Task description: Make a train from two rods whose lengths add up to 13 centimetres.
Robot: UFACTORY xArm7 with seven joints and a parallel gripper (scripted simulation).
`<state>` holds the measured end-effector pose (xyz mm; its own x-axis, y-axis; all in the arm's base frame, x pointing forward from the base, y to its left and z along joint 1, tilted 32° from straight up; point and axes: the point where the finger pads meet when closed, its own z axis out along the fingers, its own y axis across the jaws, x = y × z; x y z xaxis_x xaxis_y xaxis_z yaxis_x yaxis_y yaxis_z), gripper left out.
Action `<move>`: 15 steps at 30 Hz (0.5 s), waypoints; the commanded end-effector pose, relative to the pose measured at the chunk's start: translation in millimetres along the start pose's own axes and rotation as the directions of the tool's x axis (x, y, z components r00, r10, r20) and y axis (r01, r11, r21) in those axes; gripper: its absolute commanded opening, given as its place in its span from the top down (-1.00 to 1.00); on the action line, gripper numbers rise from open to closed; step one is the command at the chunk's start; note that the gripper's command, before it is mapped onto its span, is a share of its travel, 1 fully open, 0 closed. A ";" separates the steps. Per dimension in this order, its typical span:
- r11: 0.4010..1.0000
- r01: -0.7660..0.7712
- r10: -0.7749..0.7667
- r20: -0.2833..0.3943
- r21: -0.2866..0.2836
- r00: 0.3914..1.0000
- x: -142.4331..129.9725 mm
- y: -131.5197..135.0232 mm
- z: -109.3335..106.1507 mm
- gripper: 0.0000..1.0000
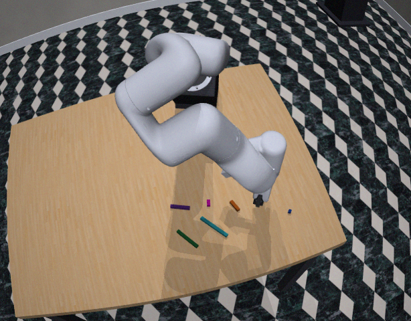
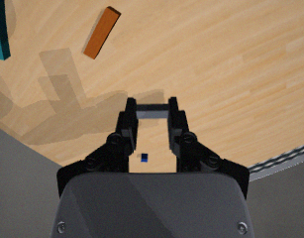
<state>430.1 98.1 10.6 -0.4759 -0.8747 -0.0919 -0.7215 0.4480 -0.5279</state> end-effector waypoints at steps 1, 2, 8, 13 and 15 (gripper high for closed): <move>1.000 0.001 -0.001 0.002 0.001 1.000 -0.9 -0.1 -0.6 0.47; 1.000 0.001 -0.001 0.002 0.001 1.000 -0.9 -0.1 -0.6 0.47; 1.000 0.001 -0.001 0.002 0.001 1.000 -0.9 -0.2 -0.6 0.47; 1.000 0.001 -0.001 0.002 0.001 1.000 -0.8 -0.3 -0.6 0.47; 1.000 0.001 -0.001 0.002 0.001 1.000 -0.7 -0.3 -0.6 0.47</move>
<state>430.1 97.9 10.6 -0.4758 -0.8747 -0.0919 -0.7215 0.4480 -0.5279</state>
